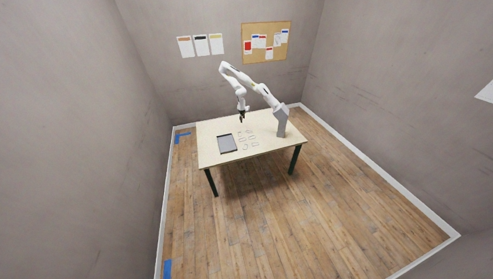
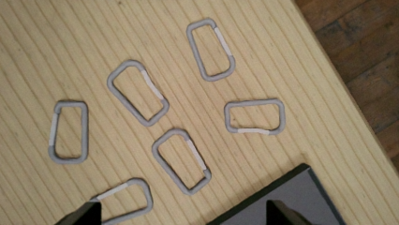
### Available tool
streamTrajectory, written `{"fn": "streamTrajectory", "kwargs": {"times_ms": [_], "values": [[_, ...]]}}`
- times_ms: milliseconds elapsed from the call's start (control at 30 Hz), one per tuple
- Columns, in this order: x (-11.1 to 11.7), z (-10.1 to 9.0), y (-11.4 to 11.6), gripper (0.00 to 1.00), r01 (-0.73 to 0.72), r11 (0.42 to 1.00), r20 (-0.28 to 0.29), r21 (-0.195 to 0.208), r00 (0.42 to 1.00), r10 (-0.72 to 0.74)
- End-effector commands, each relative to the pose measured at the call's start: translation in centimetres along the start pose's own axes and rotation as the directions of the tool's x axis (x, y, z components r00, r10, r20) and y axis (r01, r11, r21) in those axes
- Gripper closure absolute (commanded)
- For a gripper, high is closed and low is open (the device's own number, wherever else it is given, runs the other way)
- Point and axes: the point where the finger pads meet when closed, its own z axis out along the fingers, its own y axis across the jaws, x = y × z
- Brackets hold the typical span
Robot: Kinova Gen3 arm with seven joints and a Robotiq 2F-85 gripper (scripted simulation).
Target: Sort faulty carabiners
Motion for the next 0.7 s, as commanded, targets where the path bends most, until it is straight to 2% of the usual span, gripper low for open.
{"fn": "streamTrajectory", "kwargs": {"times_ms": [0,367,400,667], "values": [[0.5,3.5,-3.7,0.0,0.001,1.0,0.0,0.012,1.0,-0.001],[0.5,3.5,-3.7,0.0,0.001,1.0,0.0,0.012,1.0,-0.001],[0.9,7.6,-7.6,0.0,-0.001,1.0,0.005,0.005,1.0,0.001],[0.9,7.6,-7.6,0.0,-0.001,1.0,0.005,0.005,1.0,0.001]]}}
